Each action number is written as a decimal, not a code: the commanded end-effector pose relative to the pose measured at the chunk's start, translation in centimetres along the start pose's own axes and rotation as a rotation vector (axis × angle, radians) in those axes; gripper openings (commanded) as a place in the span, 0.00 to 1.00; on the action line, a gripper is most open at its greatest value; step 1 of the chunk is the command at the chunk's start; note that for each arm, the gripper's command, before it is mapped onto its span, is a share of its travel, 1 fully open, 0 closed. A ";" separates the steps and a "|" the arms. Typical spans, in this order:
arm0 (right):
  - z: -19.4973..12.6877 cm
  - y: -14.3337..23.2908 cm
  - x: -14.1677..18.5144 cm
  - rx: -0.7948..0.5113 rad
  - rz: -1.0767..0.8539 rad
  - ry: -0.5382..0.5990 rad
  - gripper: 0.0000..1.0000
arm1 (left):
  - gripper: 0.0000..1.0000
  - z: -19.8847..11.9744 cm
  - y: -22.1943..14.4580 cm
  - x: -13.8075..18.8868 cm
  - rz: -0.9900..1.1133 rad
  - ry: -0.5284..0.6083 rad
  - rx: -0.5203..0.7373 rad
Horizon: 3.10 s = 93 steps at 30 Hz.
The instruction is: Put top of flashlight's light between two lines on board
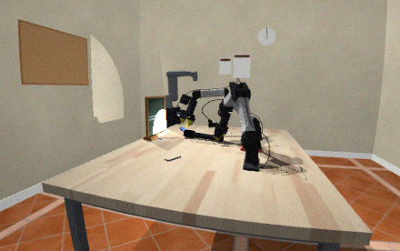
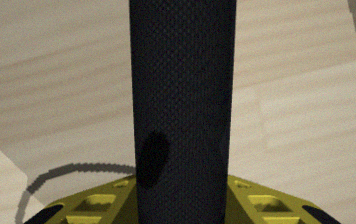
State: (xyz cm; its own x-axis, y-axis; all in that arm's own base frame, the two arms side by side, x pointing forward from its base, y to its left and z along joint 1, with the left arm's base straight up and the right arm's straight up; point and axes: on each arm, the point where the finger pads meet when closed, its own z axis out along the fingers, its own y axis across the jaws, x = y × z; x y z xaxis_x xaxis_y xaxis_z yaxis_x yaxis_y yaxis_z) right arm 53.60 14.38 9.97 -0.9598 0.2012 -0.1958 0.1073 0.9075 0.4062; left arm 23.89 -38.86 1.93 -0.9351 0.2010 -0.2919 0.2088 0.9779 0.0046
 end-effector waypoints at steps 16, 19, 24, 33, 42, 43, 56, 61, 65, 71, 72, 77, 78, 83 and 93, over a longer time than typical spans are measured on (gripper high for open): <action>-2.3 -0.5 3.7 0.039 0.117 0.189 1.00 | 0.30 -1.4 -0.5 -0.6 -0.002 -0.039 0.032; -2.6 -0.5 3.7 0.033 0.124 0.190 1.00 | 0.30 -1.4 -0.5 -0.6 -0.002 -0.039 0.032; -2.4 0.1 4.2 0.045 0.113 0.194 1.00 | 0.30 -1.4 -0.5 -0.6 -0.002 -0.039 0.032; -4.9 1.1 4.3 0.019 0.115 0.165 1.00 | 0.30 -1.4 -0.5 -0.6 -0.002 -0.039 0.032; -3.5 0.0 3.7 0.032 0.128 0.164 1.00 | 0.30 -1.4 -0.5 -0.6 -0.002 -0.039 0.032; -3.4 -0.1 3.8 0.033 0.129 0.166 1.00 | 0.30 -1.4 -0.5 -0.6 -0.002 -0.039 0.032; -3.0 0.5 4.1 0.031 0.115 0.172 1.00 | 0.30 -1.4 -0.5 -0.6 -0.002 -0.039 0.032; -3.1 0.4 4.1 0.033 0.119 0.174 1.00 | 0.30 -1.4 -0.5 -0.6 -0.002 -0.039 0.032; -3.1 0.3 4.1 0.033 0.121 0.174 1.00 | 0.30 -1.4 -0.5 -0.6 -0.002 -0.039 0.032; -3.1 0.2 4.0 0.033 0.123 0.172 1.00 | 0.30 -1.4 -0.5 -0.6 -0.002 -0.039 0.032; -3.1 0.2 4.0 0.033 0.123 0.172 1.00 | 0.30 -1.4 -0.5 -0.6 -0.002 -0.039 0.032; -3.2 0.1 3.9 0.033 0.125 0.171 1.00 | 0.30 -1.4 -0.5 -0.6 -0.002 -0.039 0.032; -3.2 0.1 3.9 0.033 0.126 0.171 1.00 | 0.30 -1.4 -0.5 -0.6 -0.002 -0.039 0.032; -3.2 0.0 3.9 0.033 0.128 0.170 1.00 | 0.30 -1.4 -0.5 -0.6 -0.002 -0.039 0.032; -3.6 0.0 2.8 0.022 0.111 0.109 1.00 | 0.30 -1.4 -0.5 -0.6 -0.002 -0.039 0.032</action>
State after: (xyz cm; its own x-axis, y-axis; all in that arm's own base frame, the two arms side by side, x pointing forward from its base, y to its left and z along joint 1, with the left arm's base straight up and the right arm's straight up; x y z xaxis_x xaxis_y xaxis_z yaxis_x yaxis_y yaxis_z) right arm 49.16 14.20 11.72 -0.9698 0.2439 0.0055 0.2270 0.8937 0.3870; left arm 23.89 -38.86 1.93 -0.9351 0.2010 -0.2919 0.2088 0.9779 0.0046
